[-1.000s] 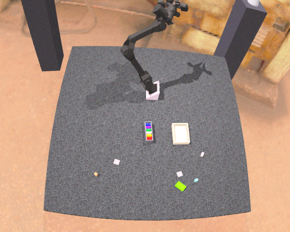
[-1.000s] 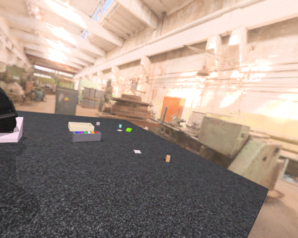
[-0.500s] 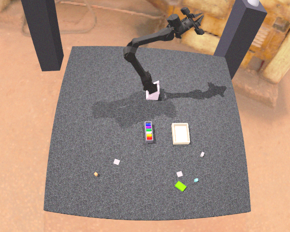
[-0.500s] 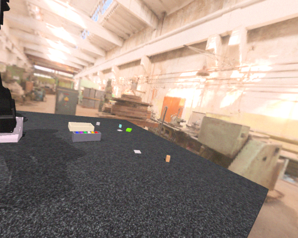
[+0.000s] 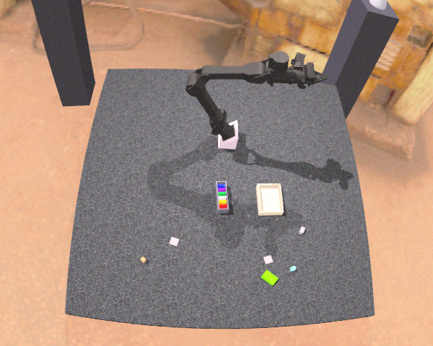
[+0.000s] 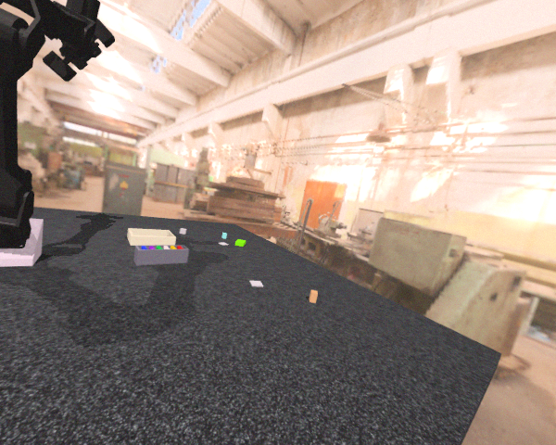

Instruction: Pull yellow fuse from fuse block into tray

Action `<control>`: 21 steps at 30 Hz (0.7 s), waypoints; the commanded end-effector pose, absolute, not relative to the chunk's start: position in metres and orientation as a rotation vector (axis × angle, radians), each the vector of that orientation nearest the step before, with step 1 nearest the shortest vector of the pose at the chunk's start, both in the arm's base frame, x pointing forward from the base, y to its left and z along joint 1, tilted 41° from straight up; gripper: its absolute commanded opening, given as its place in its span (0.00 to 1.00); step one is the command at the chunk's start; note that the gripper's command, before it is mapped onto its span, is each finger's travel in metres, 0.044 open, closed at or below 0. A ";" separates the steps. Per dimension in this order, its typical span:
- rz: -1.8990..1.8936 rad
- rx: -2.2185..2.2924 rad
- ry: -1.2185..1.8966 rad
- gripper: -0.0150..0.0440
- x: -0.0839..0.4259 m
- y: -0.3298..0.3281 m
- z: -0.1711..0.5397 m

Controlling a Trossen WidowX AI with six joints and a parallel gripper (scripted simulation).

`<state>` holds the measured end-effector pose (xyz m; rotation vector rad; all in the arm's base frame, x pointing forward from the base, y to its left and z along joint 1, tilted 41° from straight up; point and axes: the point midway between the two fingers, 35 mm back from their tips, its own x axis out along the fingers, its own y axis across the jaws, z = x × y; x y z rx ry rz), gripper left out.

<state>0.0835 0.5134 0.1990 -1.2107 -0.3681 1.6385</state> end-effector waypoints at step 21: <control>0.273 -0.268 1.135 0.37 0.315 0.269 0.081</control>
